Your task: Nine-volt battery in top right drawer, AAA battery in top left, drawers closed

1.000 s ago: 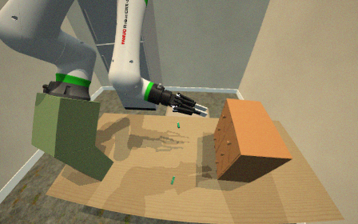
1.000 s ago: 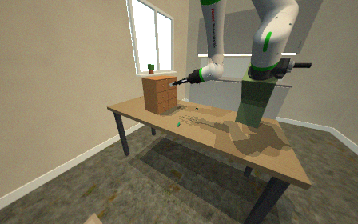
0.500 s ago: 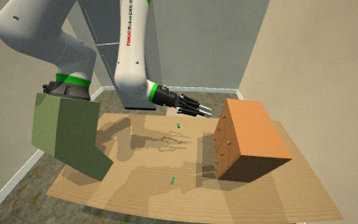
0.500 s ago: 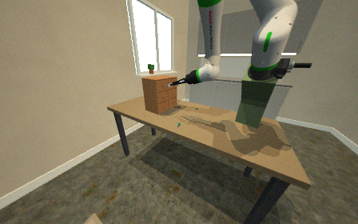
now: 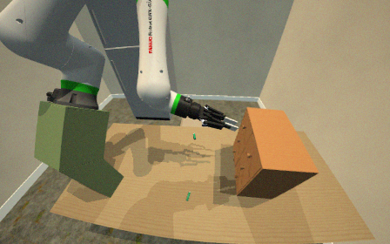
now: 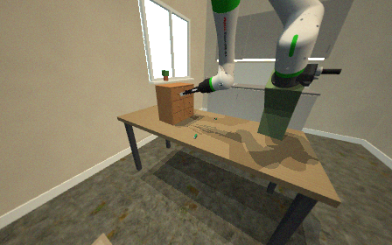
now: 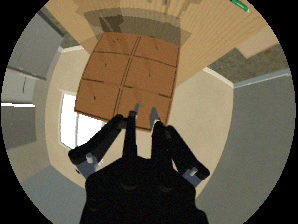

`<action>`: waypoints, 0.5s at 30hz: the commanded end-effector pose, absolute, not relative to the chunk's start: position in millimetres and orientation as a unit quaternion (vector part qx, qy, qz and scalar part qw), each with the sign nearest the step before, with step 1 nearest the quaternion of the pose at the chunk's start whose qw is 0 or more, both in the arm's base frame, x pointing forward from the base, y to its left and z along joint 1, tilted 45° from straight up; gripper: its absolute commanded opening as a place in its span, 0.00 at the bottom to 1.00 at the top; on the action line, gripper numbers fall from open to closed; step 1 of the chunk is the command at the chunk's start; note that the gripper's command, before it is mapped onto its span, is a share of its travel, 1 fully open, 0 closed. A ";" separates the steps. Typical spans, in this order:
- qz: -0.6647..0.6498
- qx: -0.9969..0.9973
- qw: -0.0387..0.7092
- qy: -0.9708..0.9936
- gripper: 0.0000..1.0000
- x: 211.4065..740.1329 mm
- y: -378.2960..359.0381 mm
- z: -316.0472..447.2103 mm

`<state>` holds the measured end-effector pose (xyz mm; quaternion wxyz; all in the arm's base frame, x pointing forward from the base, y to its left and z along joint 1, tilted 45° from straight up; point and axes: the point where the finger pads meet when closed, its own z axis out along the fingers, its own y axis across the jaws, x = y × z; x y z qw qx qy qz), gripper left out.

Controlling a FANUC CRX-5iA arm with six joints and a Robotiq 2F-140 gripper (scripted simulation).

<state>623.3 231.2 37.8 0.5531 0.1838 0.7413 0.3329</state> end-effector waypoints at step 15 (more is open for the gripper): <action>0.333 0.184 0.553 0.741 0.20 629.1 232.6 37.0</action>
